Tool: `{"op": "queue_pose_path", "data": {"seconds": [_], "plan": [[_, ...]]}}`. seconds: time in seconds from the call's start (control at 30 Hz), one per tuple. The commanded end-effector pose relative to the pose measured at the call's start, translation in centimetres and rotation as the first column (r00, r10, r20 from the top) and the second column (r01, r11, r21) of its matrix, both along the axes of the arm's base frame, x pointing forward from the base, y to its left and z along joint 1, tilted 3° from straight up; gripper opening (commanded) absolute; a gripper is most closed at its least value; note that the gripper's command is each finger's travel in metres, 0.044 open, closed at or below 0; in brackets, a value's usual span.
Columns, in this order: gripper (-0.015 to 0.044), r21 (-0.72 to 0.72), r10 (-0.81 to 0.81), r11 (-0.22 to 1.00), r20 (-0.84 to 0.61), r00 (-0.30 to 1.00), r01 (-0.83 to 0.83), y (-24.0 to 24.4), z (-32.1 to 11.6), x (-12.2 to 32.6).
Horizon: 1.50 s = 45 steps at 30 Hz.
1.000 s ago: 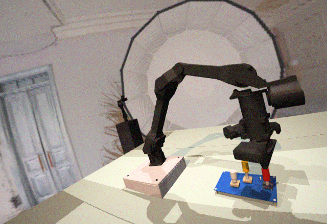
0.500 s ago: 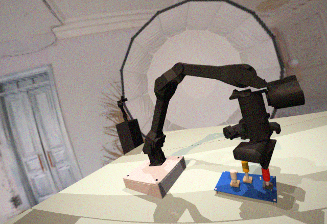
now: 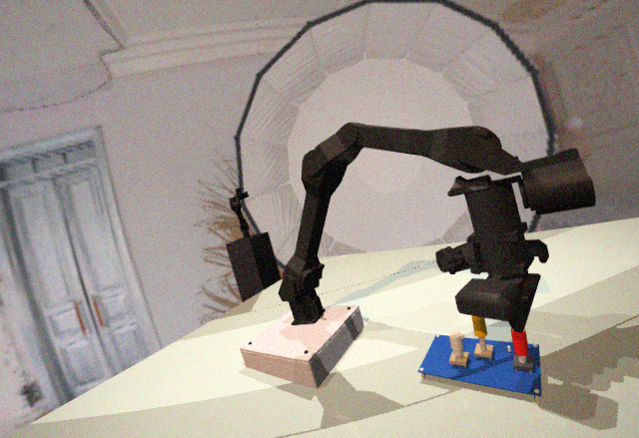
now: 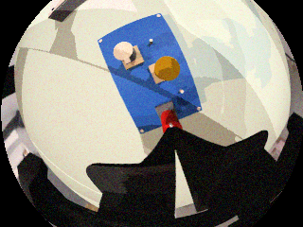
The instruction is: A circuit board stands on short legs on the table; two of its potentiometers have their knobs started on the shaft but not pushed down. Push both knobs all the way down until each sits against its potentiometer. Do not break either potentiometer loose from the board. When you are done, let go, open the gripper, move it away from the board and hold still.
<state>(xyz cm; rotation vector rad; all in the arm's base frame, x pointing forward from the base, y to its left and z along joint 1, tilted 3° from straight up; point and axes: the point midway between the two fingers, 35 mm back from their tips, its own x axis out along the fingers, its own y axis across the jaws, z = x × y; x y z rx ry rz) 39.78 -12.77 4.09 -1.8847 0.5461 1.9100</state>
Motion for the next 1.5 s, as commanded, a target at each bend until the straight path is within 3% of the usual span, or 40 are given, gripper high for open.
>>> {"op": "queue_pose_path", "data": {"seconds": [0.0,1.47], "plan": [[0.0000,0.009,0.003,1.000,-0.008,1.000,-0.003,0.10,-1.43,0.08],[0.0000,0.009,0.003,1.000,-0.008,1.000,-0.003,0.11,-1.90,0.07]]}}
